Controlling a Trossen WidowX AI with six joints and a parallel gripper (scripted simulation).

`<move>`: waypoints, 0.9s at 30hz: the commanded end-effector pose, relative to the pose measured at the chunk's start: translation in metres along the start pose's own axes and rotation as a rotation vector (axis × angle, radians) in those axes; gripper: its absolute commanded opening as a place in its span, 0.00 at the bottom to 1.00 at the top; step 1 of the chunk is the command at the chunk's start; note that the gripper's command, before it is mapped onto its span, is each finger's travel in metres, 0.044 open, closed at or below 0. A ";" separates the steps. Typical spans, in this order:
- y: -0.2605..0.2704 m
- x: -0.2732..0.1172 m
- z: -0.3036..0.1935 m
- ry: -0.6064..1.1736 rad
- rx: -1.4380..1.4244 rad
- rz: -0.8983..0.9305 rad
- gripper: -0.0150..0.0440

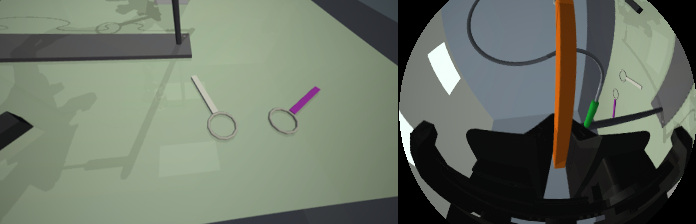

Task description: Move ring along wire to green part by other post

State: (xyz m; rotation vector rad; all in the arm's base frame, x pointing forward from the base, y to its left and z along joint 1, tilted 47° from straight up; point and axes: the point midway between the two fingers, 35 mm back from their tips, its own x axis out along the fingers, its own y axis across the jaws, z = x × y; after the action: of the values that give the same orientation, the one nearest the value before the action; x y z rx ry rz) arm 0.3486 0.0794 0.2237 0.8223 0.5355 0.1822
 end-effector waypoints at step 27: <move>0.028 -0.006 0.004 0.008 0.047 0.041 0.00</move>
State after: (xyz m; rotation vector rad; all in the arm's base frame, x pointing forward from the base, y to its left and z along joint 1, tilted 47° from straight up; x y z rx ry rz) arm 0.3468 0.0927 0.2446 0.8983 0.5406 0.2097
